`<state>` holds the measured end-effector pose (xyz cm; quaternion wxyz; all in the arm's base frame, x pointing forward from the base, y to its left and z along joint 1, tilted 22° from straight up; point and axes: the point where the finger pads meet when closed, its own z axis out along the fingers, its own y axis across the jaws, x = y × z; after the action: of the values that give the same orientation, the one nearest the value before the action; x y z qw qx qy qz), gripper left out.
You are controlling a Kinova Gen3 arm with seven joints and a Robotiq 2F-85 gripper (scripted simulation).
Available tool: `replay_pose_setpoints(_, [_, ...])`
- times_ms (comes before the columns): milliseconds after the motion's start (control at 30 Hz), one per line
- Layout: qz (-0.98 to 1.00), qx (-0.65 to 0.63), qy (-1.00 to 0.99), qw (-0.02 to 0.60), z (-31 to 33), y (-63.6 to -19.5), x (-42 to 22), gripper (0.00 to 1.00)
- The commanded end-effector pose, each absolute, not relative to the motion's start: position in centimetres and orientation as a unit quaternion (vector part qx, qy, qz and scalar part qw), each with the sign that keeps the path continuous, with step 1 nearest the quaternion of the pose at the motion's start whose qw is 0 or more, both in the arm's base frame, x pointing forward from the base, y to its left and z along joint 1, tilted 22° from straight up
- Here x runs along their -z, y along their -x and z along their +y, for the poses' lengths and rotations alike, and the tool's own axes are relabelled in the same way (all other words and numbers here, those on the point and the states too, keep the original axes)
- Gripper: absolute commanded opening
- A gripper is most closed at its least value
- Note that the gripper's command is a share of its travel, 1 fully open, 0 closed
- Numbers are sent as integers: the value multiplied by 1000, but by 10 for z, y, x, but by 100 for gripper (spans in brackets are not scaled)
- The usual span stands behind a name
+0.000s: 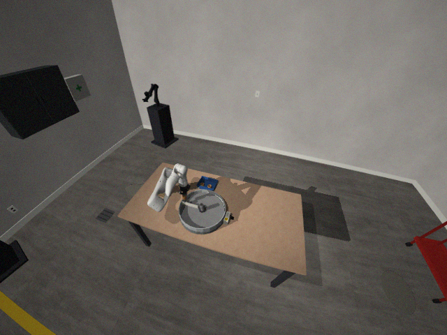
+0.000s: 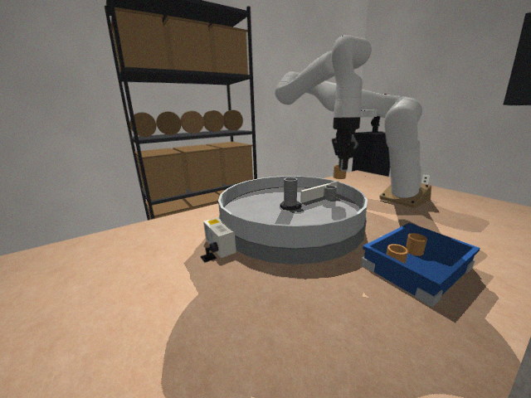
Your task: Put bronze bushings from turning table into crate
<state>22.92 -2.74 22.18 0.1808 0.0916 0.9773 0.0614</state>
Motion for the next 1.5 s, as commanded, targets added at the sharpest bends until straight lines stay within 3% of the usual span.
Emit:
replay_pose_setpoints(0, [977,-60,-93,182,-28,-229,-223,0])
replay_pose_setpoints(800, [977,-60,-93,182,-30,-222,-240,0])
replay_pose_setpoints(967, [977,-60,-93,182,23,-228,-247,0])
replay_pose_setpoints(1367, [977,-60,-93,182,23,-228,-247,0])
replay_pose_setpoints(1467, [977,-61,-94,181,54,-231,-251,0])
